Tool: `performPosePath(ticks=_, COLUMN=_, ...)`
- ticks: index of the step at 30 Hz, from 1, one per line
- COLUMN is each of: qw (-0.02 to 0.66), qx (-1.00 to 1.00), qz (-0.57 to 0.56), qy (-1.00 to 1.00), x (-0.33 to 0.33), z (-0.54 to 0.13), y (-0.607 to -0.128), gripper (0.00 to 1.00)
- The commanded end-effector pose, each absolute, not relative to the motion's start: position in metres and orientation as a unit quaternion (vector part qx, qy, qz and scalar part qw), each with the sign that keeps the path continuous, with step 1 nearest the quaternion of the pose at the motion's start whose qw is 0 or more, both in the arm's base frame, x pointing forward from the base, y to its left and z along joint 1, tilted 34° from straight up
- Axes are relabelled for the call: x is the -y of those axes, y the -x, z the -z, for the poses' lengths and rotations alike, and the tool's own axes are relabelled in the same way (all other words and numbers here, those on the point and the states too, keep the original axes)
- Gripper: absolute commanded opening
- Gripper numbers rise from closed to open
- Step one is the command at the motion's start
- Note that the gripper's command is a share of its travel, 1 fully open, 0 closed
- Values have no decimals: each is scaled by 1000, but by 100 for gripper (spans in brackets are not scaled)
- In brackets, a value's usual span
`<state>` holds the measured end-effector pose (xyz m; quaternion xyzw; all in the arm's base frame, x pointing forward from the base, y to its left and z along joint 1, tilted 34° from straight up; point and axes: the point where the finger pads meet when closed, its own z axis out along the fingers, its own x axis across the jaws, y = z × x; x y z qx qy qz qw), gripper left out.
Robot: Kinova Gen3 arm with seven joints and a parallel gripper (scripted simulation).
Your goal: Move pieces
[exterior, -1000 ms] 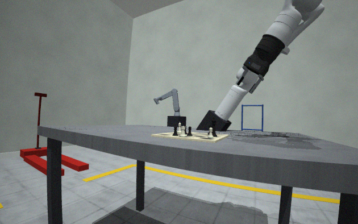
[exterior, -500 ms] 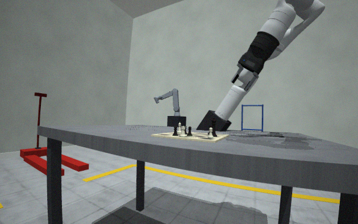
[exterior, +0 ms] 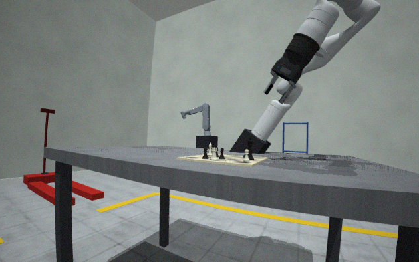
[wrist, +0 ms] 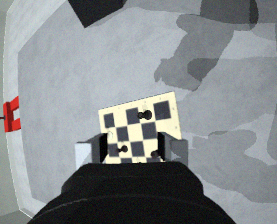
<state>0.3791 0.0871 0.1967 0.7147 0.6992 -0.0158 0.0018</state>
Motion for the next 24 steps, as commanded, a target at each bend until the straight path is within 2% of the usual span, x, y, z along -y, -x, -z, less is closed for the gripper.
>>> performPosePath(ticks=1, qw=2, qx=-698, qz=16, qy=-716, x=-85, z=-197, y=-380, gripper=100)
performPosePath(ticks=24, qw=0, qx=-702, qz=9, qy=-712, x=-51, z=-190, y=-401, gripper=100)
